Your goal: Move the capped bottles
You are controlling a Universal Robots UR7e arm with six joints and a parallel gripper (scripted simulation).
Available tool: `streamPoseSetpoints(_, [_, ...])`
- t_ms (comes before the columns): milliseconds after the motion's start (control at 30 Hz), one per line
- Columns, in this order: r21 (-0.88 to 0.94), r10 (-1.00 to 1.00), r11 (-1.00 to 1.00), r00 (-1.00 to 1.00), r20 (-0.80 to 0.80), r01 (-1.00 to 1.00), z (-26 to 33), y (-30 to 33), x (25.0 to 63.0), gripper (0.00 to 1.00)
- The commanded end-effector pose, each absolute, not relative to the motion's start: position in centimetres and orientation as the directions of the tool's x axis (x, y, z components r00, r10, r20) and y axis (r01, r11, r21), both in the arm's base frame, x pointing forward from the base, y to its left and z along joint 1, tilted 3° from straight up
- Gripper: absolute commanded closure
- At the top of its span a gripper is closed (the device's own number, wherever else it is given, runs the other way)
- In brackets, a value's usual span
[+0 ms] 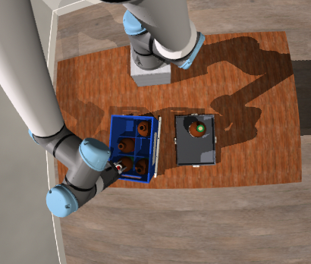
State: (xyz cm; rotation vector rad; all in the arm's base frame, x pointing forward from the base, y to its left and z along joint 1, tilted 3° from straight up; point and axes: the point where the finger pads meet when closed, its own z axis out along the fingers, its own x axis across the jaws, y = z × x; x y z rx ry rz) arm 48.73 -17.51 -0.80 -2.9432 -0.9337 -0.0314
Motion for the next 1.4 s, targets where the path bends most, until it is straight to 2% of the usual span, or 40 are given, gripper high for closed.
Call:
streamPoseSetpoints(0, [-0.043,0.575,-0.816,0.817,0.036,0.576,-0.7,-17.5,48.8,1.0])
streamPoseSetpoints(833, [-0.043,0.575,-0.816,0.817,0.036,0.577,-0.7,-17.5,48.8,1.0])
streamPoseSetpoints(1367, [-0.044,0.575,-0.816,0.817,0.036,0.576,4.3,-17.8,48.7,1.0])
